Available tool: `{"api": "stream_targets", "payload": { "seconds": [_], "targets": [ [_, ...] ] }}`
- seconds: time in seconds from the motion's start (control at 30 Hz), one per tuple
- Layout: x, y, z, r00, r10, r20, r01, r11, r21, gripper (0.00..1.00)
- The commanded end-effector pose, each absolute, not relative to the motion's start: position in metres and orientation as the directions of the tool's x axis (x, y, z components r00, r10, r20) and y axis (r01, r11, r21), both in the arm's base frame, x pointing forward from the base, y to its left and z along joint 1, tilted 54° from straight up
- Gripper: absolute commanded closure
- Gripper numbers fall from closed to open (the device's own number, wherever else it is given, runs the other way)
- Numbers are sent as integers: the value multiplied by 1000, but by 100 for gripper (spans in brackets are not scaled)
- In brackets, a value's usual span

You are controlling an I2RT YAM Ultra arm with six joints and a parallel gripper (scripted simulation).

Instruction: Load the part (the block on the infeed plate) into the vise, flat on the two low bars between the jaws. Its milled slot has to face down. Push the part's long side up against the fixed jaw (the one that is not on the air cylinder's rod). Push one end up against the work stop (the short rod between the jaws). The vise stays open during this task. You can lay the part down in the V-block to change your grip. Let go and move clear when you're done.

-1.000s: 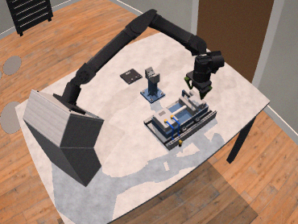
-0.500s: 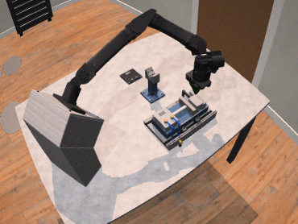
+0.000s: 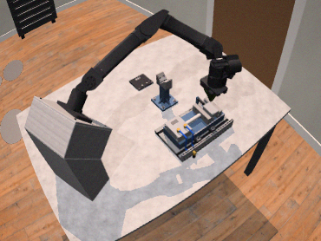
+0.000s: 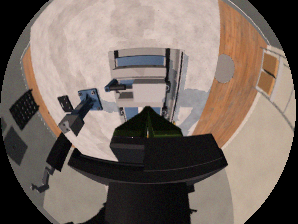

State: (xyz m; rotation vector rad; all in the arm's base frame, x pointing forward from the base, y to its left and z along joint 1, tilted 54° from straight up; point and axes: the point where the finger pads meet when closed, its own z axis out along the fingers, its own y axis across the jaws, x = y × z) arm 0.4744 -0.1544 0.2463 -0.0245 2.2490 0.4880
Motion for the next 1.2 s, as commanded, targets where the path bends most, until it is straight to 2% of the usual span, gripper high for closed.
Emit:
{"api": "stream_targets", "payload": {
  "seconds": [0.0, 0.53, 0.73, 0.9, 1.0, 1.17],
  "targets": [
    [467, -168, 276, -620, 134, -773, -171, 939, 299, 100],
    [468, -169, 277, -620, 177, -764, -141, 933, 331, 100],
    [462, -166, 258, -654, 428, -624, 42, 844, 535, 100],
    [459, -167, 255, -637, 565, -525, 155, 761, 630, 100],
    [459, -167, 254, -636, 566, -524, 157, 760, 631, 100],
    [456, -166, 251, -580, 734, -355, 306, 600, 739, 100]
  ]
}}
